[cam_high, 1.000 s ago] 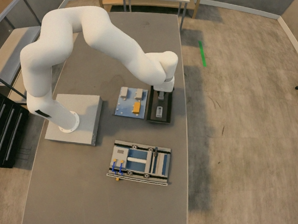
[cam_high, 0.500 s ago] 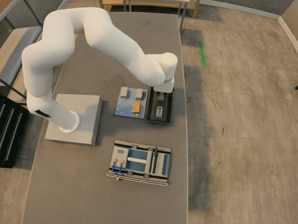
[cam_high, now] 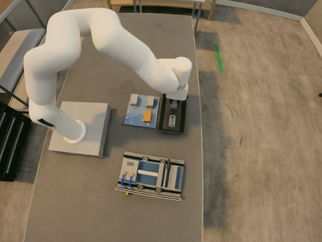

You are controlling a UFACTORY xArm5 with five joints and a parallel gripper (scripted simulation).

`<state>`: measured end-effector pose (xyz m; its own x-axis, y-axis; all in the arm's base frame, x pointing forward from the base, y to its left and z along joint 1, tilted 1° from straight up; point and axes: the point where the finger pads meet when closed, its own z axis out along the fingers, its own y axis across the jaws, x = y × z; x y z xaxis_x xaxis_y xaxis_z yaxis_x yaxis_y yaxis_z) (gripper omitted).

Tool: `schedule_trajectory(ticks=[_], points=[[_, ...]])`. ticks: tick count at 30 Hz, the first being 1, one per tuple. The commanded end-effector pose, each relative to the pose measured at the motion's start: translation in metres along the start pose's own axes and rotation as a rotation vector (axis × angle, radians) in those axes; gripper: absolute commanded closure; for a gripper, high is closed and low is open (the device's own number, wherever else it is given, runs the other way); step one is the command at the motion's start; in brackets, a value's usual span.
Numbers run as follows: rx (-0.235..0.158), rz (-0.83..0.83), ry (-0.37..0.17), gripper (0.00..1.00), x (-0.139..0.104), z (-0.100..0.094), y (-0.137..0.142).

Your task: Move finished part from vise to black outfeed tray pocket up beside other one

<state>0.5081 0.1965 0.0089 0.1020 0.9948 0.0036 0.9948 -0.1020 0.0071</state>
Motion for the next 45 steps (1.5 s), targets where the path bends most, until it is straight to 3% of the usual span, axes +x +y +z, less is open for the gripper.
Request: schedule_trajectory(ticks=[1,45], points=[[-0.004,0.000,0.002,1.00,0.001,-0.002,0.001],[-0.004,0.001,0.002,1.00,0.001,0.011,0.002]])
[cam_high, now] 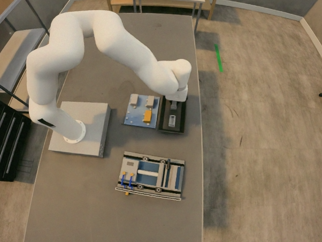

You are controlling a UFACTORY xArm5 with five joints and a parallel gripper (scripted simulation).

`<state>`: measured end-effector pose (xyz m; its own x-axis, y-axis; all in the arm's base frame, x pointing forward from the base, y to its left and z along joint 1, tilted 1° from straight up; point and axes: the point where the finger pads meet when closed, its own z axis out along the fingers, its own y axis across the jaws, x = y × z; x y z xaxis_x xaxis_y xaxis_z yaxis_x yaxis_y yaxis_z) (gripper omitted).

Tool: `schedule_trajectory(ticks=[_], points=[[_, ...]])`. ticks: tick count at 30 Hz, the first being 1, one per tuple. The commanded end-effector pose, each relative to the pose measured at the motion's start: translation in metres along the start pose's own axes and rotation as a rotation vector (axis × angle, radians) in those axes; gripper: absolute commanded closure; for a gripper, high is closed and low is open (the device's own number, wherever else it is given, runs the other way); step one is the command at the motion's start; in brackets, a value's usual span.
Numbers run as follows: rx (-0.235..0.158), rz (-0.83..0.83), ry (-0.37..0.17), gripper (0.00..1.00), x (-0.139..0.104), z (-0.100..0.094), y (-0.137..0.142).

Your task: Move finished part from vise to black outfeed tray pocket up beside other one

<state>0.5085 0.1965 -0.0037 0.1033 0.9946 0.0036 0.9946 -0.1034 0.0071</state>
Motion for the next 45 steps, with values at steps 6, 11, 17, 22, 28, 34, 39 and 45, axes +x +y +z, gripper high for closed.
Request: schedule_trajectory(ticks=[6,11,17,22,28,34,39,45], points=[[-0.004,0.000,0.002,1.00,0.0007,-0.0011,0.0014],[-0.004,0.000,0.002,1.00,0.0007,-0.0011,0.0014],[-0.004,0.000,0.002,0.31,0.0007,-0.0011,0.0014],[-0.004,0.000,0.002,0.31,0.0007,-0.0011,0.0014],[-0.004,0.000,0.002,0.31,0.0007,-0.0011,0.0014],[-0.004,0.000,0.002,0.31,0.0007,-0.0011,0.0014],[-0.004,0.000,0.002,0.31,0.0007,-0.0011,0.0014],[-0.004,0.000,0.002,0.31,0.0007,-0.0011,0.0014]])
